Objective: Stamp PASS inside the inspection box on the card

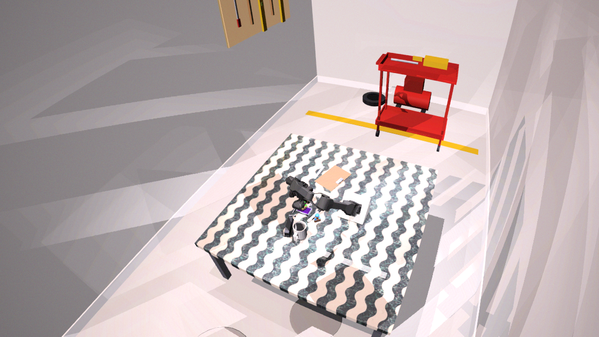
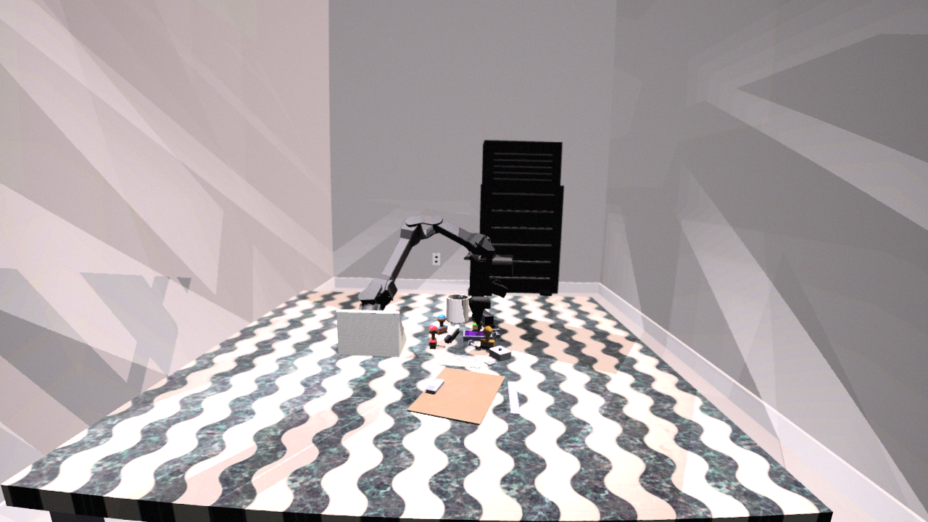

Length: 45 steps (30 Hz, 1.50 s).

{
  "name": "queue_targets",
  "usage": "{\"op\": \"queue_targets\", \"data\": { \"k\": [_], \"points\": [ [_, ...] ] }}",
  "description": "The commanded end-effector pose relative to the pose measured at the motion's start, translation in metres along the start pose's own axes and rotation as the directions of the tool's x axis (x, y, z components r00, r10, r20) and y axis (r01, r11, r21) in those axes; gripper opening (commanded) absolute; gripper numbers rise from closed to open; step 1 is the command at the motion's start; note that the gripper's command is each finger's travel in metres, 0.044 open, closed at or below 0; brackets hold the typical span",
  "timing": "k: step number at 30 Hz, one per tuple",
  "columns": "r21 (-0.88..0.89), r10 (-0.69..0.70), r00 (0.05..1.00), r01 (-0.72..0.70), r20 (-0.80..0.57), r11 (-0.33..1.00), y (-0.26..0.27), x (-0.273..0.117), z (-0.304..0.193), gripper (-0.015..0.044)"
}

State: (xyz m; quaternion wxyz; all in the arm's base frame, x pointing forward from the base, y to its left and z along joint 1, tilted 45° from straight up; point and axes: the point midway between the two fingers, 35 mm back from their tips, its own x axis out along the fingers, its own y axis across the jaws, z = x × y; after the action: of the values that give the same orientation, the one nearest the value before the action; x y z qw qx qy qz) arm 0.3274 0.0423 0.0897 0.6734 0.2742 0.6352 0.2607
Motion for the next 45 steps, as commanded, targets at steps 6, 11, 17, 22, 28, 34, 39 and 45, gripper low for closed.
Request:
{"op": "queue_targets", "data": {
  "k": [6, 11, 17, 22, 28, 34, 39, 45],
  "points": [
    [-0.011, -0.005, 1.0, 0.005, 0.005, 1.0, 0.0, -0.015, 0.002, 0.0],
    [-0.01, -0.005, 1.0, 0.005, 0.005, 1.0, 0.0, -0.023, 0.002, 0.0],
    [-0.01, -0.005, 1.0, 0.005, 0.004, 1.0, 0.0, -0.032, 0.002, 0.0],
    [-0.01, -0.005, 1.0, 0.005, 0.004, 1.0, 0.0, -0.04, 0.002, 0.0],
    [-0.101, -0.008, 1.0, 0.009, 0.005, 0.995, -0.011, -0.042, 0.002, 0.0],
    [-0.256, -0.012, 1.0, 0.014, 0.007, 0.967, -0.031, -0.043, 0.002, 0.0],
    [-0.381, -0.015, 1.0, 0.017, 0.008, 0.925, -0.047, -0.043, 0.001, 0.0],
    [-0.521, -0.017, 1.0, 0.019, 0.009, 0.853, -0.066, -0.044, -0.001, 0.0]
  ]
}}
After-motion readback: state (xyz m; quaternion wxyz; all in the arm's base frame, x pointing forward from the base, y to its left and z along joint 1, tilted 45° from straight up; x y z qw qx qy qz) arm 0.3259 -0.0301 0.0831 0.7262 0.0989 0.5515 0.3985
